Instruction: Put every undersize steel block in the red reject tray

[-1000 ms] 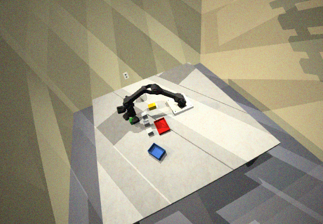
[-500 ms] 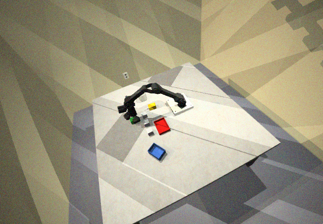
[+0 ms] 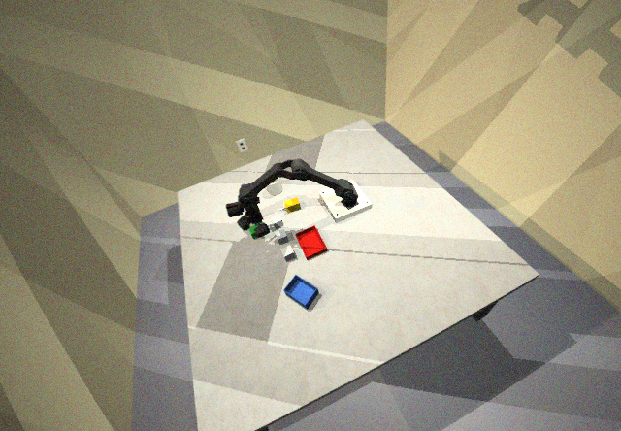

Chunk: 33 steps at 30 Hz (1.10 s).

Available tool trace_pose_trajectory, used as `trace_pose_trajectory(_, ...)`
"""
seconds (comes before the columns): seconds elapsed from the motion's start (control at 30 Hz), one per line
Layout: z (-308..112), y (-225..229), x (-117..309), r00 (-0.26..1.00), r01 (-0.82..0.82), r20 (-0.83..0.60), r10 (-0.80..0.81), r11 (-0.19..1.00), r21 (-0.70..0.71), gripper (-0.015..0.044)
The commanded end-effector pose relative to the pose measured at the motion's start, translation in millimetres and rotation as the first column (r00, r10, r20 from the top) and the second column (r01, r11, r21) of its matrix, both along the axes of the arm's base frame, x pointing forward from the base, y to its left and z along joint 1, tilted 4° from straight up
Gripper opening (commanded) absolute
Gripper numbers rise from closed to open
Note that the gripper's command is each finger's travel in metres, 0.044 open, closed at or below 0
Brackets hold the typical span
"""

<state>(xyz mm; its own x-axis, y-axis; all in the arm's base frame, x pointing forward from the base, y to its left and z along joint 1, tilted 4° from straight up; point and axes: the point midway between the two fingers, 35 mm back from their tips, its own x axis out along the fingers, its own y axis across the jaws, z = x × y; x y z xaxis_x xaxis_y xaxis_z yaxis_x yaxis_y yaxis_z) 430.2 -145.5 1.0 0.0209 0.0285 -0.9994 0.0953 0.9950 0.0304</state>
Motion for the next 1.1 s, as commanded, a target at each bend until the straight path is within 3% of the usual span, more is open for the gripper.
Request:
trace_pose_trajectory(0.0,4,0,0,1.000,-0.002,0.011,0.002,1.000,0.000,0.0000)
trace_pose_trajectory(1.07,5,1,-14,1.000,-0.002,0.010,0.002,1.000,0.000,0.0000)
